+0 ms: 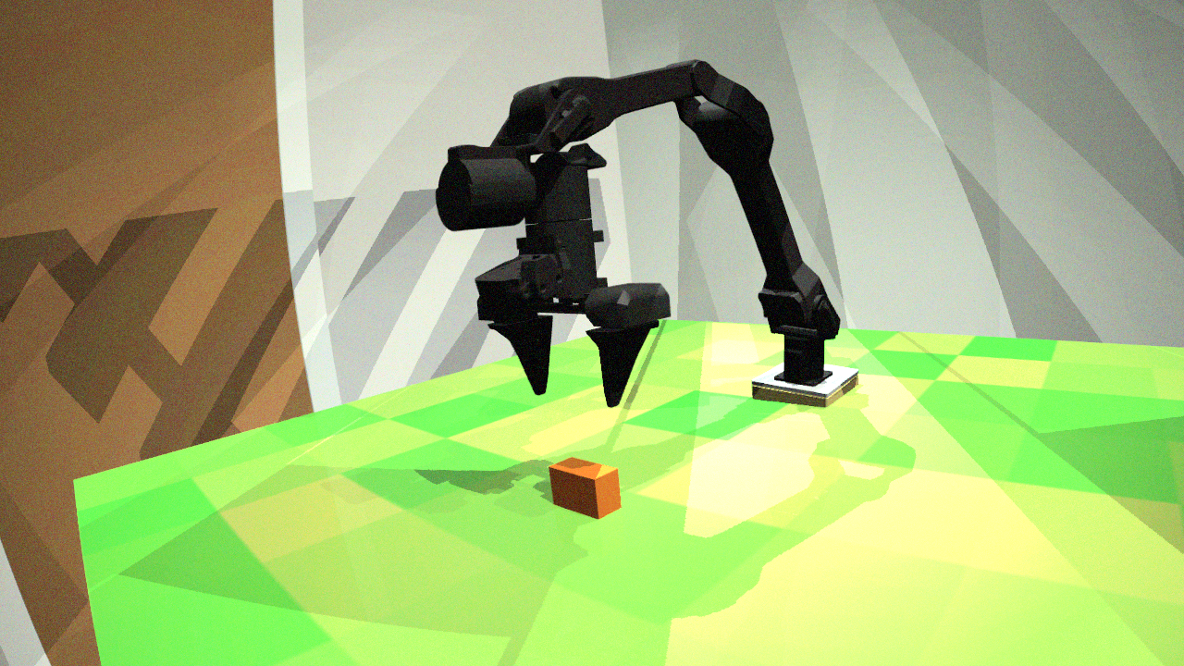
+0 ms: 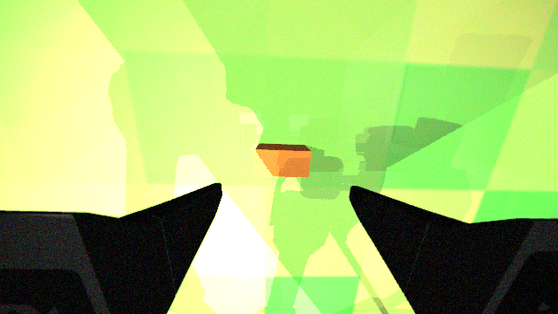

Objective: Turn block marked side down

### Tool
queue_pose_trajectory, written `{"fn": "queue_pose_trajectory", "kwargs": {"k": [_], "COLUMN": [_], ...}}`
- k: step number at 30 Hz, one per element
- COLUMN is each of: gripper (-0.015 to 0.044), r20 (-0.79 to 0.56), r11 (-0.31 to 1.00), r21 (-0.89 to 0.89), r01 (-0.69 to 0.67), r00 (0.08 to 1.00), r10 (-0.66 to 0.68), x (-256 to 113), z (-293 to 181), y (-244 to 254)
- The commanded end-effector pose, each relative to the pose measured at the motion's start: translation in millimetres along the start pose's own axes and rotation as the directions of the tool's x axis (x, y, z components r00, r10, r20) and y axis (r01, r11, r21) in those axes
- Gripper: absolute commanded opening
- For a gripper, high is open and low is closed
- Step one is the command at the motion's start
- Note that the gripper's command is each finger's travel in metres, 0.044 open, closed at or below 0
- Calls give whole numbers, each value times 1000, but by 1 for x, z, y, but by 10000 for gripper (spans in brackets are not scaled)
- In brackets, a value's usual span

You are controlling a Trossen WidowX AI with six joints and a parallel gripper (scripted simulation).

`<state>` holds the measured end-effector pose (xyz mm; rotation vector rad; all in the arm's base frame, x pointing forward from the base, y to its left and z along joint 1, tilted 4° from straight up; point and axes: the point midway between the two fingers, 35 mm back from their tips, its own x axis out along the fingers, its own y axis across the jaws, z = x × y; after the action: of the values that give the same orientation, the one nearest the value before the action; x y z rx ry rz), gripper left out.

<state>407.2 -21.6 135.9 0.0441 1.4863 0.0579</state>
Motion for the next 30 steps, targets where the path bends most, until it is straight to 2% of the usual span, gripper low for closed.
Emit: {"fn": "queue_pose_trajectory", "kwargs": {"k": [1, 5, 30], "gripper": [440, 440, 440], "r20": [-24, -24, -24], "r11": [1000, 1000, 1000], "r21": [-6, -6, -6], "r01": [4, 4, 4], "r00": [1000, 1000, 1000], "r10": [-4, -4, -4], "x": [1, 32, 70], "z": [0, -1, -2], "y": [0, -1, 0]}}
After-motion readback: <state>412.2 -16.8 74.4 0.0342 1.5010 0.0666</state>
